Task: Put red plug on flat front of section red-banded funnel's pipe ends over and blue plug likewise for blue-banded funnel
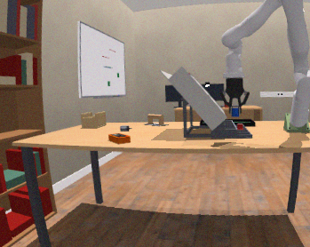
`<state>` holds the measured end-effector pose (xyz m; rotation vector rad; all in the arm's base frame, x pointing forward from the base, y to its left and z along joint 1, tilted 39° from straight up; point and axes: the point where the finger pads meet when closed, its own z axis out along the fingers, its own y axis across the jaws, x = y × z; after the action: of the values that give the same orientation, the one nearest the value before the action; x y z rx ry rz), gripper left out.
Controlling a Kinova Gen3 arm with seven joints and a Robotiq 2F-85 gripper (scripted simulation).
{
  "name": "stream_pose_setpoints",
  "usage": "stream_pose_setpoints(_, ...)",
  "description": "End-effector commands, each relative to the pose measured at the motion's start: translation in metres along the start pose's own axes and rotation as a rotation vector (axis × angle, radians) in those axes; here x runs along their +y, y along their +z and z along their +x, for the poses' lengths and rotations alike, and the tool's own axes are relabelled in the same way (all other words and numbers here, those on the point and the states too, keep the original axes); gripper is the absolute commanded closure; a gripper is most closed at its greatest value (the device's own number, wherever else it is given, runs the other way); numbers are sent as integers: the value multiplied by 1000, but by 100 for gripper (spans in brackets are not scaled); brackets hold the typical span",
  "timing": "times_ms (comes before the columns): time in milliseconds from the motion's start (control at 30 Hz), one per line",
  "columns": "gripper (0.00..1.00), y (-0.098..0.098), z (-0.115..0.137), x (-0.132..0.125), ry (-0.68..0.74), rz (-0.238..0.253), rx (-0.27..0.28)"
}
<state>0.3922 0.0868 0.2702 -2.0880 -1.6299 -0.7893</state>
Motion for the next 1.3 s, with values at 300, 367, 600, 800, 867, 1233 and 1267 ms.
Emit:
stream_pose_setpoints(300, 100, 0, -1, 0, 423, -2, -8)
stream_pose_setpoints(367, 100, 0, -1, 0, 423, -2, -8)
stream_pose_setpoints(600, 100, 1, 0, 0, 830, -6, 2)
stream_pose_setpoints(800, 100, 1, 0, 0, 914, -6, 0)
stream_pose_setpoints(867, 100, 1, 0, 0, 914, -6, 0)
stream_pose_setpoints(1233, 100, 1, 0, 0, 1408, -8, -2)
stream_pose_setpoints(1267, 100, 1, 0, 0, 1408, -8, -2)
